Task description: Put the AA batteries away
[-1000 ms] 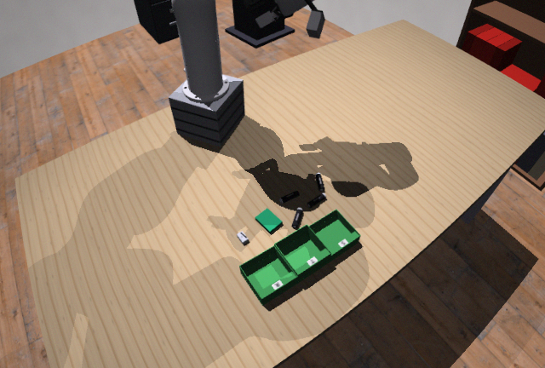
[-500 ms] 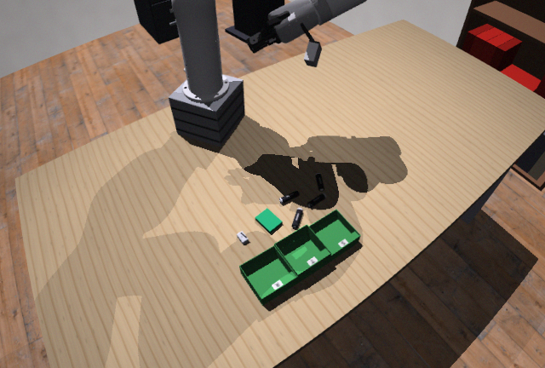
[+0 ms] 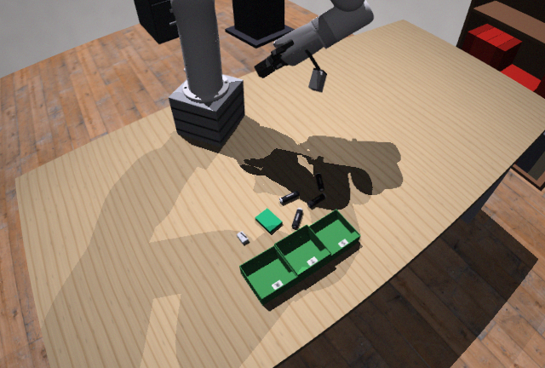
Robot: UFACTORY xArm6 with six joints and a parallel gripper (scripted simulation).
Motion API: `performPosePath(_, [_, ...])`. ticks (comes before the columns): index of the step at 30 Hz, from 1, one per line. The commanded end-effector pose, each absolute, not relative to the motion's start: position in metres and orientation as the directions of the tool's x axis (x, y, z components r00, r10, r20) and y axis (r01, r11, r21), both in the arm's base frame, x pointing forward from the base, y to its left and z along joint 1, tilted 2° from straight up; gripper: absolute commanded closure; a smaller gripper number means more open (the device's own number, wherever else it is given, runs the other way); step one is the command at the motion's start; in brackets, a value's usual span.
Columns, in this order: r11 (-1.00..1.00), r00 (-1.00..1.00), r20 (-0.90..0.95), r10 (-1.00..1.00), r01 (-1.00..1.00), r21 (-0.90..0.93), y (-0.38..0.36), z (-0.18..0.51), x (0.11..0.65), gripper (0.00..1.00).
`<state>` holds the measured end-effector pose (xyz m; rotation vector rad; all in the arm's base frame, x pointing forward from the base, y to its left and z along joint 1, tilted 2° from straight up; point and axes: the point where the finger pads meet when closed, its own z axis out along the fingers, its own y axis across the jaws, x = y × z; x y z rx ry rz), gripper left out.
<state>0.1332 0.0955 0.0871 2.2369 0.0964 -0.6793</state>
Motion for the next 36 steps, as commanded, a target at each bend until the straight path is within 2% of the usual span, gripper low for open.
performPosePath(1, [-0.793,0.841,-0.527,-0.123,0.236,0.562,0.099,0.077,0.151,0.93])
performPosePath(6, [-0.83,0.842,-0.528,-0.113,0.213,0.516,0.1,0.073,0.161,0.93])
performPosePath(17, [-0.956,0.885,-0.462,-0.062,0.081,0.282,0.093,0.062,0.218,0.93])
performPosePath(36, [-0.995,0.955,-0.291,-0.055,-0.03,0.091,0.055,0.067,0.296,0.93])
